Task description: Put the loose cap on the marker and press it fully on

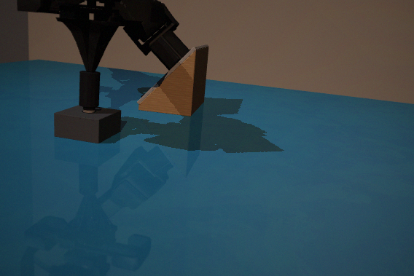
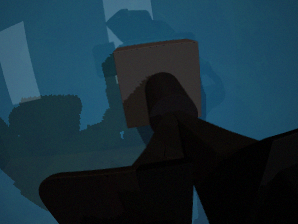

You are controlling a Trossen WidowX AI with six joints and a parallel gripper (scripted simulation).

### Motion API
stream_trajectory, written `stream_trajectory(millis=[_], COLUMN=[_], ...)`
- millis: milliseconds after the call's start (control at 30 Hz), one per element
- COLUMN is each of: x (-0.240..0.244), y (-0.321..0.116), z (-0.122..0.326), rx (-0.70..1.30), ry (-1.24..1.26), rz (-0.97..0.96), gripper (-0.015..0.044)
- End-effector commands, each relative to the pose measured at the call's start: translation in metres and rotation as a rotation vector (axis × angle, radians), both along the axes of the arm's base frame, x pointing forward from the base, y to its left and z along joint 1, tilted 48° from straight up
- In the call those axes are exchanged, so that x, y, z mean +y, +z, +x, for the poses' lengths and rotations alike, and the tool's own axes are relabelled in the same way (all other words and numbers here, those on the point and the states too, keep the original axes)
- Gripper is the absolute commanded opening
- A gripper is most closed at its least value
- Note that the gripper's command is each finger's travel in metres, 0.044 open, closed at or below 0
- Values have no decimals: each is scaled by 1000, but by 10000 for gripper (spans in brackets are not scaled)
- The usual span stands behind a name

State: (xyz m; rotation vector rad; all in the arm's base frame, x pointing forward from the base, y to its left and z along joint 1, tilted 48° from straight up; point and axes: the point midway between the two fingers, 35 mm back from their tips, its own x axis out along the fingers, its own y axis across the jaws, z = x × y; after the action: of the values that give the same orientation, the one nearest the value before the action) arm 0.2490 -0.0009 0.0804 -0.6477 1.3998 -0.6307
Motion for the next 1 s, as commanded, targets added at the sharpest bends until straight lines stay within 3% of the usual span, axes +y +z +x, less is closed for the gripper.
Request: stream_trajectory(millis=[0,233,400,967], x=[1,60,66,66], y=[0,53,60,60], z=[1,-6,-8,-8], rx=[-4,52,59,59], ry=[-1,102,114,114], rz=[2,4,2,2], gripper=[0,0,0,440])
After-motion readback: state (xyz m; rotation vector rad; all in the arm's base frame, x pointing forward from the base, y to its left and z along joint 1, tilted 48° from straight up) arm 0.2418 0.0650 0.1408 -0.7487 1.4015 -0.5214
